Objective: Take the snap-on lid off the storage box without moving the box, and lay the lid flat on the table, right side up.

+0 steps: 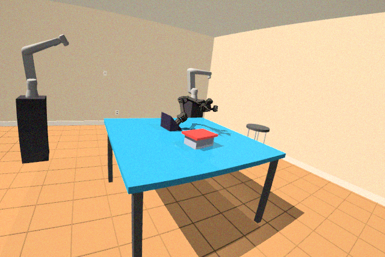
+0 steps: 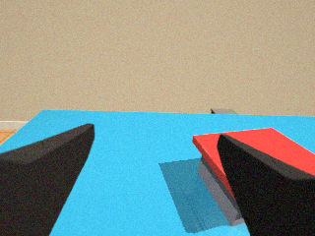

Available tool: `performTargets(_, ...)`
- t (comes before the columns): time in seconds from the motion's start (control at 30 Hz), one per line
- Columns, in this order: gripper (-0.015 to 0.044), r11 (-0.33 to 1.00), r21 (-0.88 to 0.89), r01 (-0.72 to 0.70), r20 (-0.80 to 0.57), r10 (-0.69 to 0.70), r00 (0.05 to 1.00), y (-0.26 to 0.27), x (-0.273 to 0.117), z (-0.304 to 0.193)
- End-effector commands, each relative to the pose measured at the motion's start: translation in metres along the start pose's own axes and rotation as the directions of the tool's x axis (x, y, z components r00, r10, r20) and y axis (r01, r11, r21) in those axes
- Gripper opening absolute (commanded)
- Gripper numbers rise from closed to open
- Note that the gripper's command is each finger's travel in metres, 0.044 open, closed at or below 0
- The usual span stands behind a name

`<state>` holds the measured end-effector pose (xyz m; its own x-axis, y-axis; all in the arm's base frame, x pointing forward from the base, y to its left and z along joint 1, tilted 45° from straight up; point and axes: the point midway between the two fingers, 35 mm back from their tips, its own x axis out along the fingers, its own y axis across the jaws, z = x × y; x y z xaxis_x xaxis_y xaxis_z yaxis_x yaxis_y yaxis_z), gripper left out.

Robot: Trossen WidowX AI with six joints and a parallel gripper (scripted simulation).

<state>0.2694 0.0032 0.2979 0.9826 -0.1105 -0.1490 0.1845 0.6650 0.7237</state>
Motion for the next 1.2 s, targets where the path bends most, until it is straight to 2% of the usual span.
performTargets(0.0,0.0374,1.000,0.000,0.006,-0.007,-0.006,1.000,-0.001,0.002,-0.001)
performTargets(0.17,0.0243,0.986,0.030,0.162,-0.195,-0.153,0.969,-0.047,0.044,-0.019)
performTargets(0.2,0.0235,0.979,0.048,0.200,-0.239,-0.183,0.954,-0.060,0.052,-0.022)
performTargets(0.3,0.0235,0.942,0.124,0.312,-0.371,-0.248,0.895,-0.099,0.070,-0.030)
performTargets(0.43,0.0235,0.891,0.217,0.399,-0.478,-0.259,0.839,-0.132,0.079,-0.036)
performTargets(0.63,0.0235,0.657,0.501,0.564,-0.657,-0.135,0.741,-0.205,0.083,-0.038)
performTargets(0.73,0.0235,0.577,0.569,0.585,-0.672,-0.083,0.736,-0.219,0.081,-0.035)
performTargets(0.93,0.0235,0.206,0.786,0.583,-0.613,0.141,0.777,-0.271,0.067,-0.018)
performTargets(1.17,0.0235,0.193,0.791,0.581,-0.608,0.148,0.780,-0.272,0.067,-0.018)
